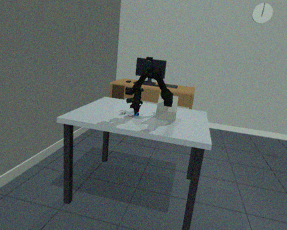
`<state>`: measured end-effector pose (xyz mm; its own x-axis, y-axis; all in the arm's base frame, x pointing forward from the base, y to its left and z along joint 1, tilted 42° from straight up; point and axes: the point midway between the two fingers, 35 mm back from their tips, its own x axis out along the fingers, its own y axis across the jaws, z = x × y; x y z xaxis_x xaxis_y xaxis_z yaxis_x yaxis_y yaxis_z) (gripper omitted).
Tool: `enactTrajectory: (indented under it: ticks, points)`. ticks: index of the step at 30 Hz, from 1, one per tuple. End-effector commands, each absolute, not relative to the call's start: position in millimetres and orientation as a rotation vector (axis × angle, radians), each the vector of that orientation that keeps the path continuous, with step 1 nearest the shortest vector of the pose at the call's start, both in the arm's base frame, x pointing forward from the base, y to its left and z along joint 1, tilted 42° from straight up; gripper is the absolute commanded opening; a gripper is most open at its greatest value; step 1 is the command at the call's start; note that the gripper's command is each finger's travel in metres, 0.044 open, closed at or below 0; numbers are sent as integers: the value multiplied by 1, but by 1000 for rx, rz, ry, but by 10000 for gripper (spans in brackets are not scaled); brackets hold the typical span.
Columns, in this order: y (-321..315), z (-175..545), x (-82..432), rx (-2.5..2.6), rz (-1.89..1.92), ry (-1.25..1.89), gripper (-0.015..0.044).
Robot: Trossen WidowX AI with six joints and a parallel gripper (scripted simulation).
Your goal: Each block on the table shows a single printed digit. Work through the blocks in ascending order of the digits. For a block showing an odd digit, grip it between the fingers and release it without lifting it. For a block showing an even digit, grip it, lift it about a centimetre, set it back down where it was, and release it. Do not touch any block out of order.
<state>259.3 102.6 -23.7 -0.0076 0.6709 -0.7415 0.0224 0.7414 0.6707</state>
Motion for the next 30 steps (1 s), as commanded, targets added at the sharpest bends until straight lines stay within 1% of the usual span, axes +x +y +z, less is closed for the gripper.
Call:
enactTrajectory:
  ticks: [1,4,14,15,18,22,27,30]
  points:
    - [103,-24,258,599,559,1513,120]
    - [103,-24,258,599,559,1513,120]
    - [103,-24,258,599,559,1513,383]
    - [103,-24,258,599,559,1513,400]
    - [102,-23,258,598,559,1513,400]
    - [80,1,259,597,558,1513,400]
    - [79,6,260,597,558,1513,400]
    - [94,54,267,596,557,1512,400]
